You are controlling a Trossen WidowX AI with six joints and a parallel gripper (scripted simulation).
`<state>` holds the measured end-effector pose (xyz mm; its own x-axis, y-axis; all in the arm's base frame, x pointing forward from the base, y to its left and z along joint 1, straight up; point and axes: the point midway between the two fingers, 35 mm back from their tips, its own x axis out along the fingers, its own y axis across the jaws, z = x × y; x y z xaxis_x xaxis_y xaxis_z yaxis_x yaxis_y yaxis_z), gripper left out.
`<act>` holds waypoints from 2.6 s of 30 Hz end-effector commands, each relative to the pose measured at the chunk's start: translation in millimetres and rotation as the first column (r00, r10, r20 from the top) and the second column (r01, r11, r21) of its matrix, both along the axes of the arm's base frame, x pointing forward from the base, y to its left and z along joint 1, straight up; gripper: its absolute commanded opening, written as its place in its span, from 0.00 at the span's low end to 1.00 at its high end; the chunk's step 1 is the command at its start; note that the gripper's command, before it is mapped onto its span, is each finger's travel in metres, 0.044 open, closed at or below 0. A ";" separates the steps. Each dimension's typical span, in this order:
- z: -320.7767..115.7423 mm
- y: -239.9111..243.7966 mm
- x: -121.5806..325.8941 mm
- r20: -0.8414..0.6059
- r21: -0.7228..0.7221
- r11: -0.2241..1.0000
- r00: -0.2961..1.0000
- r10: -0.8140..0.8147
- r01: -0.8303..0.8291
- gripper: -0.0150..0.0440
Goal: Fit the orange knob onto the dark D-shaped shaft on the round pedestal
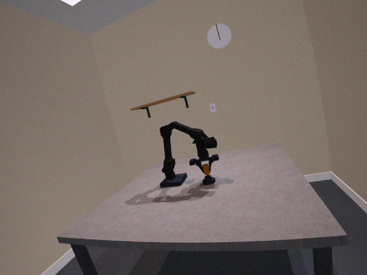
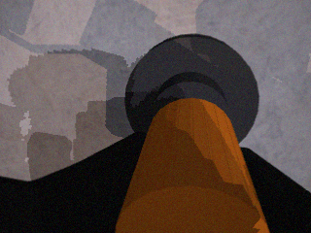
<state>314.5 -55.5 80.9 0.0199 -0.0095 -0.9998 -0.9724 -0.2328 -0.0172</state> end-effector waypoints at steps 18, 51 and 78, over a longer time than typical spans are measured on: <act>-1.2 -0.3 0.8 0.001 -0.001 1.000 1.000 0.006 -0.006 0.25; -2.0 -0.2 0.3 -0.002 -0.005 0.977 0.977 0.213 -0.213 0.25; 0.5 0.0 0.4 -0.005 -0.009 0.911 0.911 0.412 -0.412 0.25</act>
